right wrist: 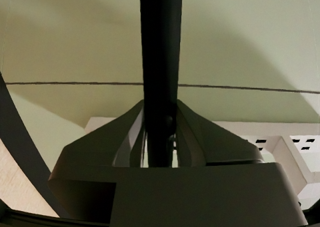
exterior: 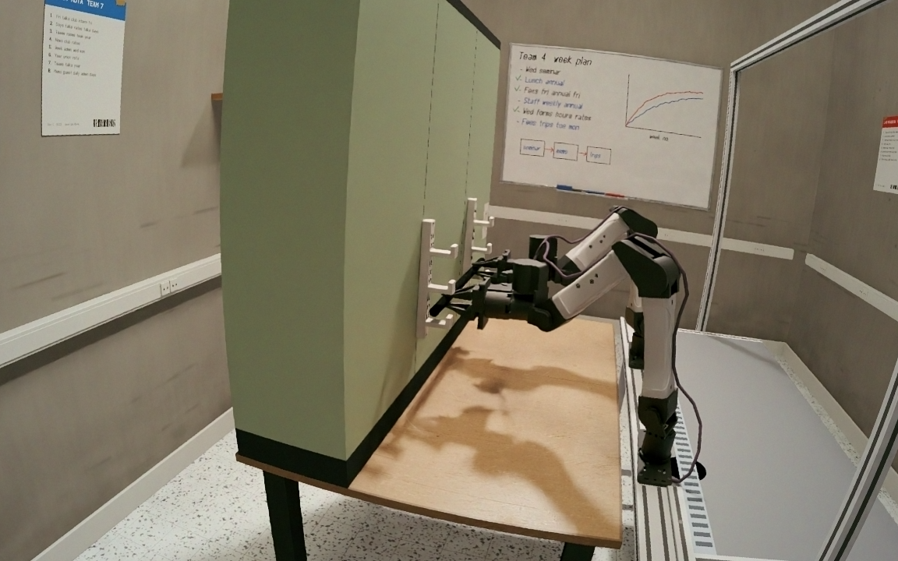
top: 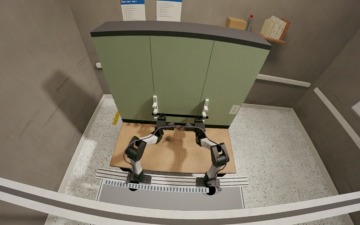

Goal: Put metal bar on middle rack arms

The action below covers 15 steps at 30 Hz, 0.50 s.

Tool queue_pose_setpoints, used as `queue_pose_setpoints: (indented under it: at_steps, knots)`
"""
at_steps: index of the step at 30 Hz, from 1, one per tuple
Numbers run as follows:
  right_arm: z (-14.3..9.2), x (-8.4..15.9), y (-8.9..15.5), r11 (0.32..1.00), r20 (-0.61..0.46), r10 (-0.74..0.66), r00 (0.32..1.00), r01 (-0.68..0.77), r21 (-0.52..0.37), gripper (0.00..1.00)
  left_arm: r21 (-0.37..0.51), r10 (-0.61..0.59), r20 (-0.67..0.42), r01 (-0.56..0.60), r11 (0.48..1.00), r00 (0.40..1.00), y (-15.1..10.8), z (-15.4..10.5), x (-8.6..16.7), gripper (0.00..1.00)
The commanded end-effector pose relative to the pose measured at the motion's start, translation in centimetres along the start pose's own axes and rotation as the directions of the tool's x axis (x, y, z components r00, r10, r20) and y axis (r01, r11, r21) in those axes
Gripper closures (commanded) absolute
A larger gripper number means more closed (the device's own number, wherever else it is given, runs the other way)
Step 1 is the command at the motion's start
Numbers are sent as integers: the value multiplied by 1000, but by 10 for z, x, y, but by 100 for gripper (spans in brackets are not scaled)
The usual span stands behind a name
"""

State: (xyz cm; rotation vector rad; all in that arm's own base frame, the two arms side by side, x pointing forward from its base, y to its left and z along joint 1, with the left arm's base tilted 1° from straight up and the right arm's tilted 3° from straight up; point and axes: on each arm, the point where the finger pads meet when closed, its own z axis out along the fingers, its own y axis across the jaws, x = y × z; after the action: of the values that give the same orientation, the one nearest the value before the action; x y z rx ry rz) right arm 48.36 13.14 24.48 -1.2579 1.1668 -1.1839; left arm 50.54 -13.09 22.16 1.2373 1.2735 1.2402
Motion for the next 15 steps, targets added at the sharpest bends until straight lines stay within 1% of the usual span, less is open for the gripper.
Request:
queue_pose_setpoints:
  at_steps: [1, 15]
  knots:
    - [-1, 0, -23, 999, -2, 8, 1000, -8, 42, 100, -43, -5, -2, 5, 999, 1000, 25, 1, 0, 100]
    - [-1, 1, -25, 999, -2, 8, 1000, -8, 42, 100, -43, -5, -2, 5, 999, 1000, 28, 1, 0, 100]
